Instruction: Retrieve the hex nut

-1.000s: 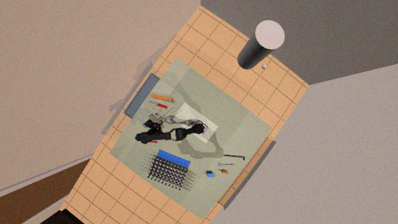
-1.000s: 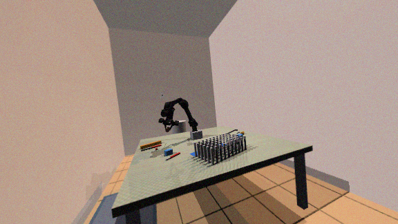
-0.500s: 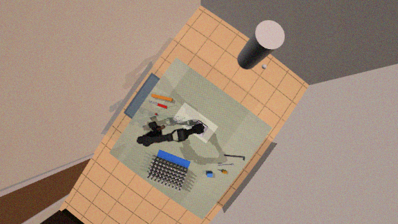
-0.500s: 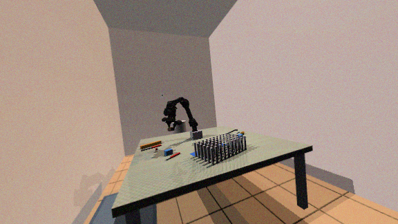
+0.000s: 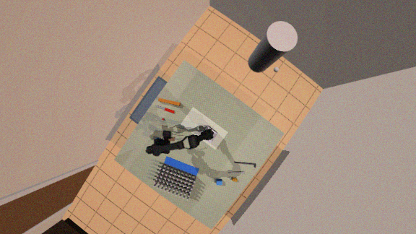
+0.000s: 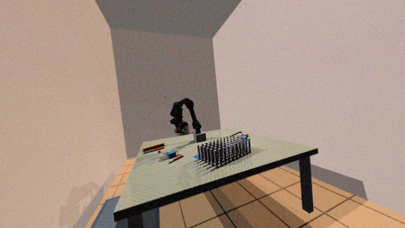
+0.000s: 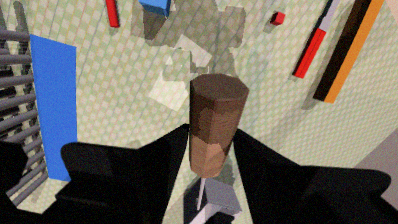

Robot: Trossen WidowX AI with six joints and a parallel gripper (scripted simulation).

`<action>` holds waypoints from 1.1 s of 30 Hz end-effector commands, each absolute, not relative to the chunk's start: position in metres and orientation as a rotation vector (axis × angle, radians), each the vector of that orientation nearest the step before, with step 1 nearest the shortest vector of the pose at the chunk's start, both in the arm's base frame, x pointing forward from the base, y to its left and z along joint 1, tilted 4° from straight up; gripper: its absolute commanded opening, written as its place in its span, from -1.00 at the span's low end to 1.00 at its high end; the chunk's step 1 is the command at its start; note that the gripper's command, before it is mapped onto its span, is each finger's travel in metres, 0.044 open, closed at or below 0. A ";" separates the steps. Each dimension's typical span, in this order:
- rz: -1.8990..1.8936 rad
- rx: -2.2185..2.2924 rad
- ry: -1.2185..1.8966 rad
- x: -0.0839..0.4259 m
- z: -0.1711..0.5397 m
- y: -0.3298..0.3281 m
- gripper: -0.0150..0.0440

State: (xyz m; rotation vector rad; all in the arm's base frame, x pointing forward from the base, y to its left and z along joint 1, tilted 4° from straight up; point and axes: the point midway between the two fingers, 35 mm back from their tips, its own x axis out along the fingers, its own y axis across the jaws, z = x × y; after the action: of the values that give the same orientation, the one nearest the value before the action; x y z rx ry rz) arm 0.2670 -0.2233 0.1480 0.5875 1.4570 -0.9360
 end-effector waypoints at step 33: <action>-1.462 1.657 0.959 0.283 0.144 -0.120 -0.49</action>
State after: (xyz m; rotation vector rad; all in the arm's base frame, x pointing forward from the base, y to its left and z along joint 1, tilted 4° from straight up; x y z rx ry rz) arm 0.2818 -0.1288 0.1434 1.5679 0.9985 -1.4297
